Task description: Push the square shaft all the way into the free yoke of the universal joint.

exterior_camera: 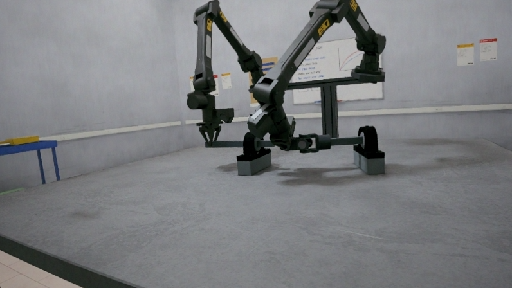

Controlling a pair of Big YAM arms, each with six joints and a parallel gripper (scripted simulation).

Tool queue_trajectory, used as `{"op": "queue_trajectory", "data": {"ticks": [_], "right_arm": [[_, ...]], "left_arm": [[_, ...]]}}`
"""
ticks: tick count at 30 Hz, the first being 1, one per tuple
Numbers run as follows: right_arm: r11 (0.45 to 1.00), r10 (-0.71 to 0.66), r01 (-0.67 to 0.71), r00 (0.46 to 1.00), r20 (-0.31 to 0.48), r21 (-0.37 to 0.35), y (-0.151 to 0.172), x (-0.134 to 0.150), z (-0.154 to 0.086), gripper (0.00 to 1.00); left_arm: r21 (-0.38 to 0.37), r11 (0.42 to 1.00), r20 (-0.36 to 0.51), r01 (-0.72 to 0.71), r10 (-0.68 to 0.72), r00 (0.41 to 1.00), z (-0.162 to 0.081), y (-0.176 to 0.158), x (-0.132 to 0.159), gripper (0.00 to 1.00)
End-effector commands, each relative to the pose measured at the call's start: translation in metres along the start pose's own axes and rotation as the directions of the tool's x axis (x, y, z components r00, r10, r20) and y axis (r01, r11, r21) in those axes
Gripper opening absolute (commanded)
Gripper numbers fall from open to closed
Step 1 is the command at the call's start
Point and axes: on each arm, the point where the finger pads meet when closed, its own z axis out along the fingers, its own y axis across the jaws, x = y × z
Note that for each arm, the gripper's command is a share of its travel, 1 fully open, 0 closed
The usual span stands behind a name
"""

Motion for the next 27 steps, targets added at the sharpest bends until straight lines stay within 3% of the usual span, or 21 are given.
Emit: {"op": "queue_trajectory", "data": {"ticks": [1, 27], "right_arm": [[1.0, -0.007, 0.007, 1.0, 0.02, -0.011, 0.002, -0.035, 0.004, 0.18], [1.0, -0.007, 0.007, 1.0, 0.02, -0.013, 0.003, -0.056, 0.004, 0.18]], "left_arm": [[-0.009, 1.0, 0.015, 0.006, -0.006, 1.0, -0.009, -0.001, -0.002, 0.47], [-0.009, 1.0, 0.015, 0.006, -0.006, 1.0, -0.009, -0.001, -0.002, 0.47]]}}
